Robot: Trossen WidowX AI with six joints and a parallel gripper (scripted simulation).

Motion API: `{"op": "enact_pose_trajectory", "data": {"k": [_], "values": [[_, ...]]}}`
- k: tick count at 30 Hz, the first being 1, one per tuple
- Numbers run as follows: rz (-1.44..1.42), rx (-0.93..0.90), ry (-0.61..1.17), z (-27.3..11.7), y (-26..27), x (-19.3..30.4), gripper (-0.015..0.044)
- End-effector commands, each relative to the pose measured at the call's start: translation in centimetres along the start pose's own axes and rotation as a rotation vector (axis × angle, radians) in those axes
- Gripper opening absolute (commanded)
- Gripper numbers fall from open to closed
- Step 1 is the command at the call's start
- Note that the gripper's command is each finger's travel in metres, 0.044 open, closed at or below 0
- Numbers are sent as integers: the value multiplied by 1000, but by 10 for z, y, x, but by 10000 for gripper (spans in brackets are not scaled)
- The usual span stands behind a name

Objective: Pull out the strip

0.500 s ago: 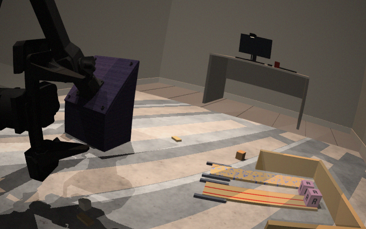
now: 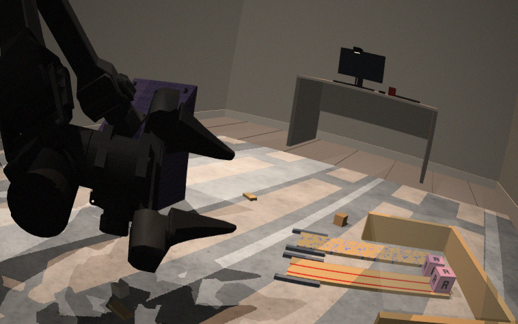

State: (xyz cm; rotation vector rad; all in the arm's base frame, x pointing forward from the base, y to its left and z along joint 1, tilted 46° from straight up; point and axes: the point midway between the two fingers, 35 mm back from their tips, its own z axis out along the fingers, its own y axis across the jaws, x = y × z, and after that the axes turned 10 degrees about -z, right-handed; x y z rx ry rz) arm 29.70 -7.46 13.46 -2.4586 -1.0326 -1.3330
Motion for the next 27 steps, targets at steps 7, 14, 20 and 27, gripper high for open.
{"op": "enact_pose_trajectory", "data": {"k": [7, 14, 20, 27], "values": [[-1426, 138, -429, 99, -43, -16, 400], [-2116, 226, -644, 125, -68, -6, 400], [-2592, 306, -847, 133, -92, 9, 400], [-3000, 417, -1116, 129, -121, 25, 400]]}}
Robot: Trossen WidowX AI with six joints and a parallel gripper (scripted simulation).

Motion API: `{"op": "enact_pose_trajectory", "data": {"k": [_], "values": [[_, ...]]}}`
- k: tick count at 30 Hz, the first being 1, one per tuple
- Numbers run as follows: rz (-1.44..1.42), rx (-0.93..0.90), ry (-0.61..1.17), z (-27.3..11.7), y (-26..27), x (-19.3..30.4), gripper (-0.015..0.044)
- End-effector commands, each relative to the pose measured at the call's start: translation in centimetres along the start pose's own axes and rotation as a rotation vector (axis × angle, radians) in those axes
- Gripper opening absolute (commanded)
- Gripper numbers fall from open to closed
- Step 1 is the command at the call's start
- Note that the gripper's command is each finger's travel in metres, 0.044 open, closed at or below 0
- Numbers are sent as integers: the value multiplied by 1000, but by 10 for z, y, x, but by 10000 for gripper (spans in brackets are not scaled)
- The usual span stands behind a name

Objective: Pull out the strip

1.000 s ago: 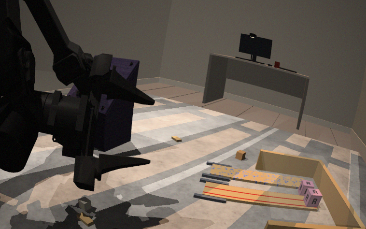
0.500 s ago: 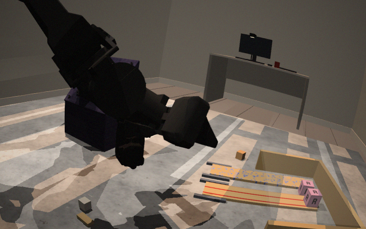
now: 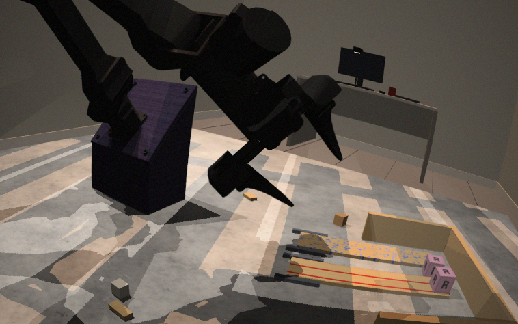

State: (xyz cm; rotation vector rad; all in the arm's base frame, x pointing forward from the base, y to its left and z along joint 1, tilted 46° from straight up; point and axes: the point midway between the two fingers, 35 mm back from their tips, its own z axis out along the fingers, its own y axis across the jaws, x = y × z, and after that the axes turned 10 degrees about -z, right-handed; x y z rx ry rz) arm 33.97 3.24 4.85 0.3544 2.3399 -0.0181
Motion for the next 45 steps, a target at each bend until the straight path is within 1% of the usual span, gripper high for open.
{"op": "enact_pose_trajectory", "data": {"k": [1, 4, 5, 23, 26, 32, 38, 45], "values": [[-906, 239, -262, -32, 48, 25, 400], [-1067, 310, -309, -44, 56, 30, 400], [-1082, 317, -313, -46, 56, 31, 400], [-1082, 317, -313, -46, 56, 31, 400], [-1095, 336, -250, -35, 57, 28, 321], [-1124, 413, 24, 6, 50, 17, 164], [-1117, 481, 297, 38, 33, 7, 6], [-1070, 558, 622, 59, 0, -4, 0]]}}
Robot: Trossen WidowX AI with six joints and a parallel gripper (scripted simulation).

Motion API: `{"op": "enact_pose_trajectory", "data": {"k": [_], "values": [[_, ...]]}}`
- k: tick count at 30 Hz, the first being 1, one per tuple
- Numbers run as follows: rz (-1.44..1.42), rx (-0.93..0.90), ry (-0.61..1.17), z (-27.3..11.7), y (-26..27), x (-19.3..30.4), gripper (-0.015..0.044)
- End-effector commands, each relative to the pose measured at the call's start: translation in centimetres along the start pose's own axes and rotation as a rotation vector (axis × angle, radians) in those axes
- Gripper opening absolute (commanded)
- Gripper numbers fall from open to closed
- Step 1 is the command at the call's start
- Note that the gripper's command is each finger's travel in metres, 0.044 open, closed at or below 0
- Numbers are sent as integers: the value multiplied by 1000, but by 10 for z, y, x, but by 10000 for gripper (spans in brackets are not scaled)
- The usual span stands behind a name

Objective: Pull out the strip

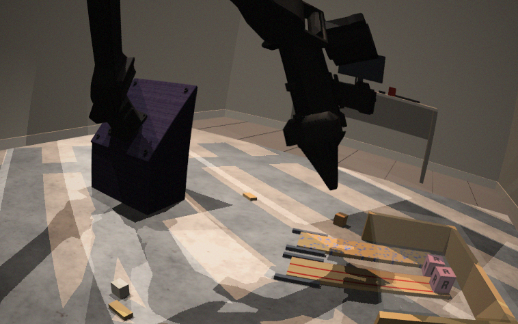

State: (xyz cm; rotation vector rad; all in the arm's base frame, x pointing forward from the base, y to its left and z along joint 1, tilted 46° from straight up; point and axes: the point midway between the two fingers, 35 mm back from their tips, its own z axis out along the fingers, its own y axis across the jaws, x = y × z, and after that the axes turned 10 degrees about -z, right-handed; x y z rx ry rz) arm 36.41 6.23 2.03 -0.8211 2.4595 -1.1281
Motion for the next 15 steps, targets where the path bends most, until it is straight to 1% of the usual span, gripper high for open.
{"op": "enact_pose_trajectory", "data": {"k": [1, 3, 15], "values": [[-45, -125, 358, 42, -21, 11, 0], [-49, -134, 385, 44, -23, 14, 0], [-49, -134, 385, 45, -23, 14, 0]]}}
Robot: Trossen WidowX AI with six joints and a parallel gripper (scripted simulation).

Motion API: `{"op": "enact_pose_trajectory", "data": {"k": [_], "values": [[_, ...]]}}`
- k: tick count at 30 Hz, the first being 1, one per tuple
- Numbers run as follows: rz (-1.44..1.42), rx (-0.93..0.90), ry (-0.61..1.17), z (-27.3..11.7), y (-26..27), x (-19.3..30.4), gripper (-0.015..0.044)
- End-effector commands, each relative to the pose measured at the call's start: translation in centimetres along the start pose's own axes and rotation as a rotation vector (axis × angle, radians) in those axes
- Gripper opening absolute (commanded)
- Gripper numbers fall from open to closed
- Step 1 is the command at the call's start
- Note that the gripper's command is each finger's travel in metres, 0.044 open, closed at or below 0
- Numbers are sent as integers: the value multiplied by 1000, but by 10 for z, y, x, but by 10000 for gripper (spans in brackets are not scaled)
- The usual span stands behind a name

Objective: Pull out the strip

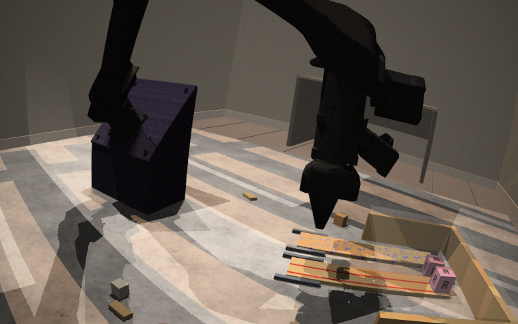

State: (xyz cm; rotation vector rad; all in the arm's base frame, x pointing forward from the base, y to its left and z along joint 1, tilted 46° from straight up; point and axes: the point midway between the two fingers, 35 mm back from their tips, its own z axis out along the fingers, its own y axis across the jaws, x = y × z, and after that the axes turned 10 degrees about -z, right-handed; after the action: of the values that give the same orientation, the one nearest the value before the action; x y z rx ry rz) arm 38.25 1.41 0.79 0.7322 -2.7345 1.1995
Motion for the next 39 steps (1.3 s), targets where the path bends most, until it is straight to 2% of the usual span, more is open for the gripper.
{"op": "enact_pose_trajectory", "data": {"k": [1, 39], "values": [[-2, -9, 11, 0, 0, -2, 0], [-2, -7, 12, 62, 3, 0, 0]]}}
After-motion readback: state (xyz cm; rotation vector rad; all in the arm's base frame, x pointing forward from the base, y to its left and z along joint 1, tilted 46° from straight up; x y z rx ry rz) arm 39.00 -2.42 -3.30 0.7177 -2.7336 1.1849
